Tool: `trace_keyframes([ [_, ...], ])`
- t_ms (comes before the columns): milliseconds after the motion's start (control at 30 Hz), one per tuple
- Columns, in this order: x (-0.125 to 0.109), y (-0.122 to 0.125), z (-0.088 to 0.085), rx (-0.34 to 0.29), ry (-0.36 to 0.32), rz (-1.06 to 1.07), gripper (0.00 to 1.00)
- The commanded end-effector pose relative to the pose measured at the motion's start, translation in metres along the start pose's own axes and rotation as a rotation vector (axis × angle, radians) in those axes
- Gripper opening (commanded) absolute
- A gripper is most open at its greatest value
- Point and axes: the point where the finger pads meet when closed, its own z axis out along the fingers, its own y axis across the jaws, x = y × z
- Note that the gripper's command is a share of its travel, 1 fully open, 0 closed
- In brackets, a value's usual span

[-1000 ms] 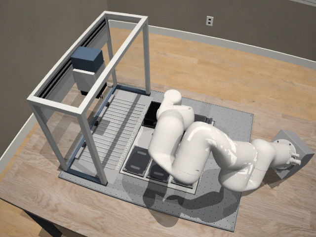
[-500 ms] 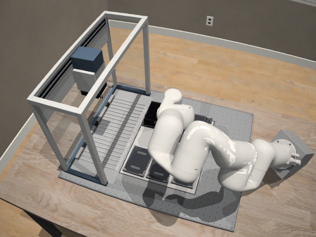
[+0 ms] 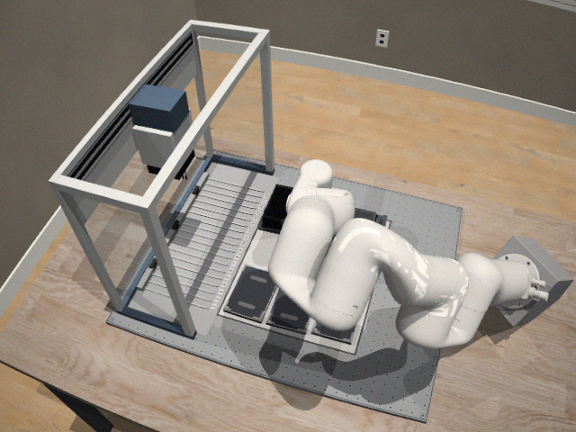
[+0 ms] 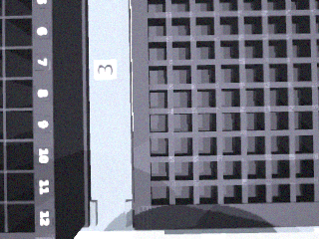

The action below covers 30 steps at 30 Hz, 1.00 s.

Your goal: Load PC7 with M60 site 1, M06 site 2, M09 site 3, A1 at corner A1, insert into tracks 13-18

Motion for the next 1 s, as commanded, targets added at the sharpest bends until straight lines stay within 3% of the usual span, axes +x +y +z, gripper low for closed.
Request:
trace_keyframes([
  [0, 0.003, -0.001, -0.001, 0.002, 0.001, -0.001, 1.00],
  [967, 0.016, -0.001, -0.001, 0.002, 0.002, -0.001, 1.00],
])
